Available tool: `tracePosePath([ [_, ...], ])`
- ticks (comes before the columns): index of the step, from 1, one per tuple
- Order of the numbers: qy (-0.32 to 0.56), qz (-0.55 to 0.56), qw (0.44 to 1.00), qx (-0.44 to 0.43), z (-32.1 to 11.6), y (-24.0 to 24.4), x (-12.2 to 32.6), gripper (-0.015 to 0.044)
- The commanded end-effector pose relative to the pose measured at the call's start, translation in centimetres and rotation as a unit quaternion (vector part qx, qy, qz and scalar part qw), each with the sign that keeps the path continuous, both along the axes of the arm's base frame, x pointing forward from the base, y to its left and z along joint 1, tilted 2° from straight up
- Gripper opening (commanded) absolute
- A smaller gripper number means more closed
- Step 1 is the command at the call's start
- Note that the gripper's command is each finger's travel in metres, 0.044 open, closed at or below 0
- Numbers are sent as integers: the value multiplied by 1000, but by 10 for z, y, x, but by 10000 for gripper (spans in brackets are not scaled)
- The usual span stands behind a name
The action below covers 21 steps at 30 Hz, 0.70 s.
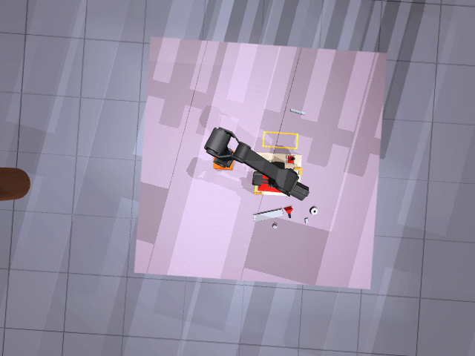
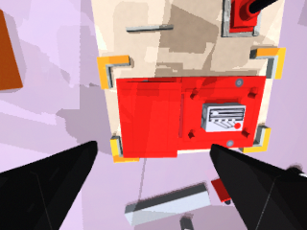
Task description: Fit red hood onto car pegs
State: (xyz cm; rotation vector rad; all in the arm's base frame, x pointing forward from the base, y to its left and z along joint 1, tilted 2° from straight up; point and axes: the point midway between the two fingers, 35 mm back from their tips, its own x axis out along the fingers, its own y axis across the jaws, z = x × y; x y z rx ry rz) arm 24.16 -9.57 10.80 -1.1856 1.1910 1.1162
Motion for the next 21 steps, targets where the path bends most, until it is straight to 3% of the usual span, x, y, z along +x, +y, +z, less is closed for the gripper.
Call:
tracePosePath([
  [1,4,15,1000,9,-5,0,-1,440],
  [21,4,15,1000,9,-19,0,0,440],
])
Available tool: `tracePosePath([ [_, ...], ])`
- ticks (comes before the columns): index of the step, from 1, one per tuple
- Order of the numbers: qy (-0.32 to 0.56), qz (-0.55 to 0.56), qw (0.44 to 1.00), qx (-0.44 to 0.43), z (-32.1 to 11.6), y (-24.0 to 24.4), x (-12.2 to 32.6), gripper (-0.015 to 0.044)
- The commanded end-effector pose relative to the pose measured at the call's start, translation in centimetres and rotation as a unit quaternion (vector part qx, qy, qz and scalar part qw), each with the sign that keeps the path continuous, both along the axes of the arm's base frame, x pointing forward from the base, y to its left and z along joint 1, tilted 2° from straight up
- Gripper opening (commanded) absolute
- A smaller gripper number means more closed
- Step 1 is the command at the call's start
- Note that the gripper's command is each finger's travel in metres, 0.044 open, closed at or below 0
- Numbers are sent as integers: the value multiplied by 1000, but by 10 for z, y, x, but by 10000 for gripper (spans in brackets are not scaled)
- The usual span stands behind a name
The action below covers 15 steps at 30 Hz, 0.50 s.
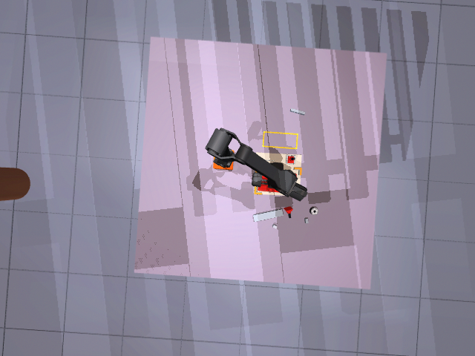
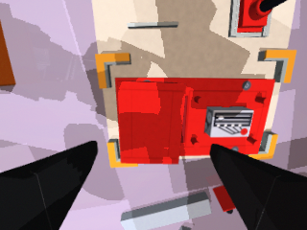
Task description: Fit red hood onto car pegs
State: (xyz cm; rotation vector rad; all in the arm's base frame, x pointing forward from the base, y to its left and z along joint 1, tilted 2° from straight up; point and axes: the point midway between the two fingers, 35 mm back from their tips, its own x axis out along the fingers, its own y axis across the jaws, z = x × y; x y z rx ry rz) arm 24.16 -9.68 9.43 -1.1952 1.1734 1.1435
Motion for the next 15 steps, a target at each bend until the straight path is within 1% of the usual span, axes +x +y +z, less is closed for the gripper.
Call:
tracePosePath([
  [1,3,2,1000,3,-6,1,0,440],
  [15,3,2,1000,3,-18,0,0,440],
])
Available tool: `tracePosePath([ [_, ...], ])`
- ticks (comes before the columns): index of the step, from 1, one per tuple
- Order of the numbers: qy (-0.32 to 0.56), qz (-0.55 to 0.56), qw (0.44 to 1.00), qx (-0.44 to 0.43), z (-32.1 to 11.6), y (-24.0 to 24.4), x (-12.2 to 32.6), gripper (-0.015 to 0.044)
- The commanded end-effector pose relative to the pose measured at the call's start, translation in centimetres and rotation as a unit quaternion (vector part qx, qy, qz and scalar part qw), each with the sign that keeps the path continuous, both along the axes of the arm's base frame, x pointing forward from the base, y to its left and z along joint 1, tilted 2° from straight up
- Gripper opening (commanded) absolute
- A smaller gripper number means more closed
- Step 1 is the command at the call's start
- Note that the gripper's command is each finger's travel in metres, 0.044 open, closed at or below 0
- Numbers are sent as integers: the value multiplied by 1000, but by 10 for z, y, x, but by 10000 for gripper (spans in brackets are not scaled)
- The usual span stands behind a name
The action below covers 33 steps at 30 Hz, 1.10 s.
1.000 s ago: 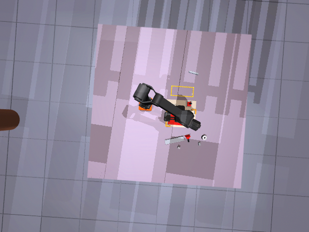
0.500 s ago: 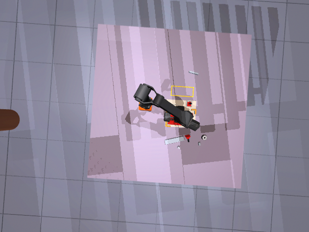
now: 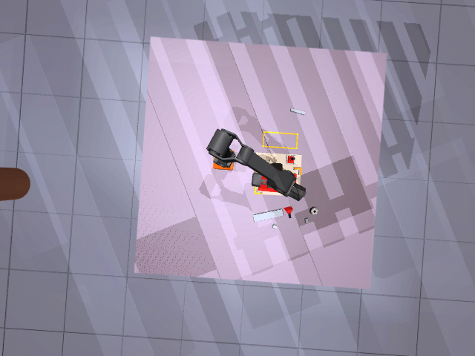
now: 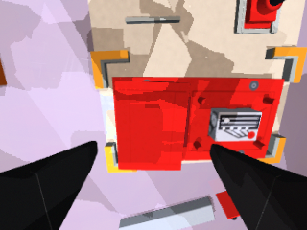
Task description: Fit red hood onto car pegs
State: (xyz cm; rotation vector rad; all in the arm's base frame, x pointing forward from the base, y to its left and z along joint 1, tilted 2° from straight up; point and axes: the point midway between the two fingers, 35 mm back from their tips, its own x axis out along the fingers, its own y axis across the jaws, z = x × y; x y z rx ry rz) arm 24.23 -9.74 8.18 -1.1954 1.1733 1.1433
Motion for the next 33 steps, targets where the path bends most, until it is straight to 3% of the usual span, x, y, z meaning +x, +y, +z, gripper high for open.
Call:
tracePosePath([
  [1,3,2,1000,4,-6,1,0,440],
  [33,3,2,1000,4,-32,1,0,440],
])
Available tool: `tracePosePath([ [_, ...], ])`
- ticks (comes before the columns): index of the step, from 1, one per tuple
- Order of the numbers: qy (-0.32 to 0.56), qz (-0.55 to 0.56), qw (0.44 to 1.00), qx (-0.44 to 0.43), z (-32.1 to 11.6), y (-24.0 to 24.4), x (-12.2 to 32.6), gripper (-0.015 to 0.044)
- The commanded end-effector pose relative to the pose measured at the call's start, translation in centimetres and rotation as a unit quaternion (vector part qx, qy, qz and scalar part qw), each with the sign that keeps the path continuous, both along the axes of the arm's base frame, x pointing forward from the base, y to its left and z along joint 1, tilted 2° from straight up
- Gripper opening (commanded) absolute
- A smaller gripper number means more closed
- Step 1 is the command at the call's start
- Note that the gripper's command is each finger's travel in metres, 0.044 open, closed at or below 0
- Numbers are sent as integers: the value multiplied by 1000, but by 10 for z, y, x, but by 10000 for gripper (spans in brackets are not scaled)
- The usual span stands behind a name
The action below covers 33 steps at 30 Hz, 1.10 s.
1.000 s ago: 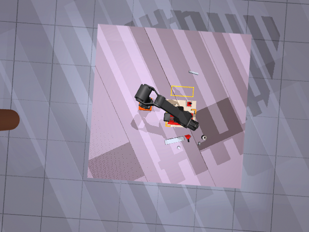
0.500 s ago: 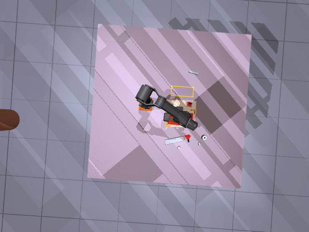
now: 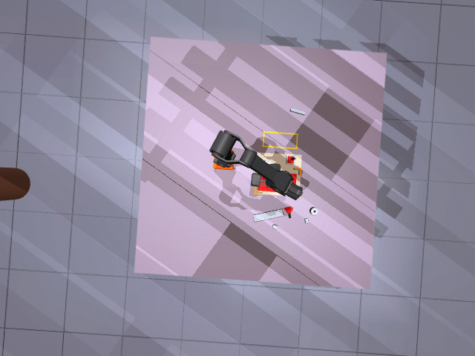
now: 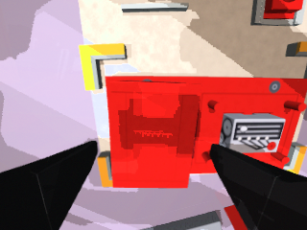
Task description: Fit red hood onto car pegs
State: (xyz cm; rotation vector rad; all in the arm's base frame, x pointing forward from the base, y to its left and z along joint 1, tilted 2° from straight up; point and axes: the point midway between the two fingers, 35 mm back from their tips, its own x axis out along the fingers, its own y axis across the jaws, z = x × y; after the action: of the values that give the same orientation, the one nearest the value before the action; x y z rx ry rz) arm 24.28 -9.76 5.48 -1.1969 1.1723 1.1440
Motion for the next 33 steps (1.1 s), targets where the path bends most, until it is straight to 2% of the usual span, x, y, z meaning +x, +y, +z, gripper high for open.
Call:
tracePosePath([
  [1,3,1,1000,4,-6,1,-1,440],
  [33,3,1,1000,4,-19,1,0,440],
])
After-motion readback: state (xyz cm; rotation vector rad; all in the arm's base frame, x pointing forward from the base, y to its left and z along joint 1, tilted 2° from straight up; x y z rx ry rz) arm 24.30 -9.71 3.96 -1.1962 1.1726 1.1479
